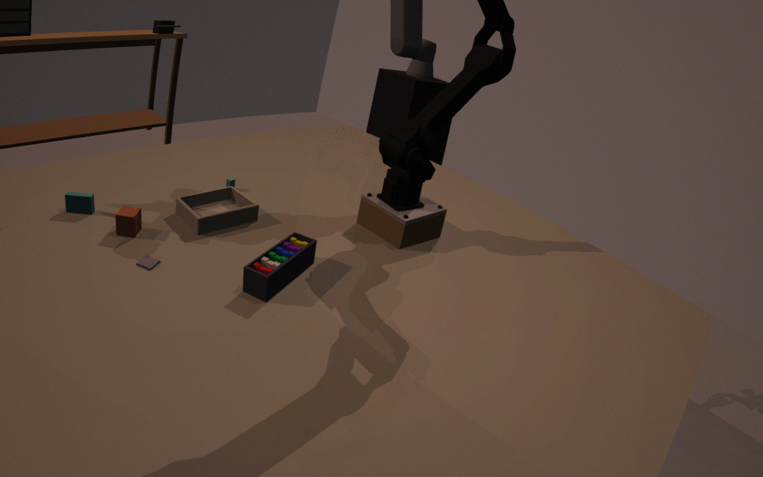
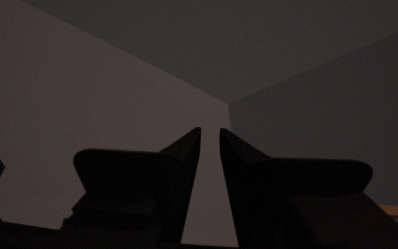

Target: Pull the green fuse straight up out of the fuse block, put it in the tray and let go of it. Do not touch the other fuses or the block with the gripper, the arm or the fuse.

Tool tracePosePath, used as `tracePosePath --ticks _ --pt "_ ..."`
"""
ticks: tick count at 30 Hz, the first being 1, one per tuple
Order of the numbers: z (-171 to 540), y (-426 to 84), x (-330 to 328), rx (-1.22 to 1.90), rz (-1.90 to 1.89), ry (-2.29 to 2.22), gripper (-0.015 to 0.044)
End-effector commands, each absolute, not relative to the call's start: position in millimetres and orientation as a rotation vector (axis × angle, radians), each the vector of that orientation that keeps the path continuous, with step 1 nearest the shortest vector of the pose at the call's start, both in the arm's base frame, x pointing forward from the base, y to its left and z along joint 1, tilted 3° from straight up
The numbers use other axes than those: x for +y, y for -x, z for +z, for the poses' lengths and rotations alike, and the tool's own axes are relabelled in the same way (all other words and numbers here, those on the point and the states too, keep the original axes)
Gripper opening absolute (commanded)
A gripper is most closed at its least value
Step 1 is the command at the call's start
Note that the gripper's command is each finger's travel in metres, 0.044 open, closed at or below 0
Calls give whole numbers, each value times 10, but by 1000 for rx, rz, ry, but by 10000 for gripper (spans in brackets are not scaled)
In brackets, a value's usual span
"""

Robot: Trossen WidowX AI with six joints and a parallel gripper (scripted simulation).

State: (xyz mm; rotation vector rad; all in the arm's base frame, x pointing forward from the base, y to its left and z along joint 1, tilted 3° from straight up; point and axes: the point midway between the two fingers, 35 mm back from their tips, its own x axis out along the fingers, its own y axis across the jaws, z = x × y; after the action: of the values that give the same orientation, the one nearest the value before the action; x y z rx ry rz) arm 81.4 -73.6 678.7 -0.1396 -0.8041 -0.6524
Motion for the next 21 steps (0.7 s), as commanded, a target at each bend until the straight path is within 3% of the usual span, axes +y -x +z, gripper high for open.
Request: tracePosePath --ticks 1,12,21 --pt "6511 -1523 -646 -661 -516 84 74" --pt "5582 -2815 -354 -302 -291 -94 74" --pt "4506 -3561 -13 52 -180 -273 74"
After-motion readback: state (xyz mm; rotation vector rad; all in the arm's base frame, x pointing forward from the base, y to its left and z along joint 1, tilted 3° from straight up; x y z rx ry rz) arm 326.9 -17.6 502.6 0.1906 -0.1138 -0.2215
